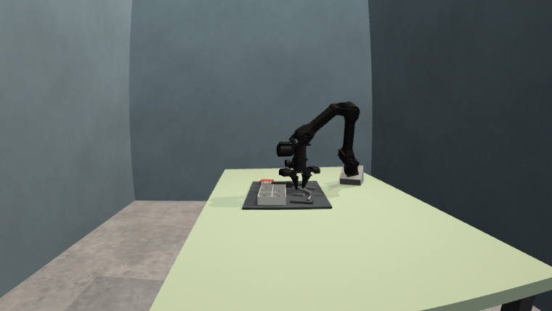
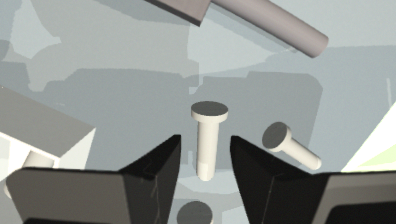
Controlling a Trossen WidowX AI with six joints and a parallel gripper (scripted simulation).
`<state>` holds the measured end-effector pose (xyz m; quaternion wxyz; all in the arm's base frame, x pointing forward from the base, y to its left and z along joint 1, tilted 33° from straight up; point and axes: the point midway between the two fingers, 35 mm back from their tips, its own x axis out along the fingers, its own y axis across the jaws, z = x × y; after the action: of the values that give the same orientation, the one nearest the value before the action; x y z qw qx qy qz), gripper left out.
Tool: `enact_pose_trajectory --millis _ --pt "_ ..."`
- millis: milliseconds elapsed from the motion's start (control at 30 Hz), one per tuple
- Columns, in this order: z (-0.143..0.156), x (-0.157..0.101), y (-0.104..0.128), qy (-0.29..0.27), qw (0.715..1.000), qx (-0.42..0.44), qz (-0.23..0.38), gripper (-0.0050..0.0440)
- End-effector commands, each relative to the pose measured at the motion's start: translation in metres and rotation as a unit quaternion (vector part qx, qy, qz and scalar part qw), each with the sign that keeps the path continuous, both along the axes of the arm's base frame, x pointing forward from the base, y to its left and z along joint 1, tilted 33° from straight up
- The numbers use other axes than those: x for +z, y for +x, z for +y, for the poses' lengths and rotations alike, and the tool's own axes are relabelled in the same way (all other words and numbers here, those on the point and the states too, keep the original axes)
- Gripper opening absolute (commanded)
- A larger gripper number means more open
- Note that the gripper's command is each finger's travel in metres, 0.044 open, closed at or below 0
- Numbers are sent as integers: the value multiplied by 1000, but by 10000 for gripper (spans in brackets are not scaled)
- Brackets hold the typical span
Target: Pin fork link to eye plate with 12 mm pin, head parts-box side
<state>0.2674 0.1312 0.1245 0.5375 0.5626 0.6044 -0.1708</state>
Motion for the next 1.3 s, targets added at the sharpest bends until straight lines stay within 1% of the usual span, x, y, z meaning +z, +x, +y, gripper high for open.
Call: enact_pose_trajectory --millis 0,233,267,1267 --pt "0 0 0 -1 1000 -2 -1 150" --pt "0 0 0 -1 1000 -2 -1 150" --pt "0 0 0 -1 1000 -2 -1 -50" --pt "0 1 0 0 1000 -2 -2 -50"
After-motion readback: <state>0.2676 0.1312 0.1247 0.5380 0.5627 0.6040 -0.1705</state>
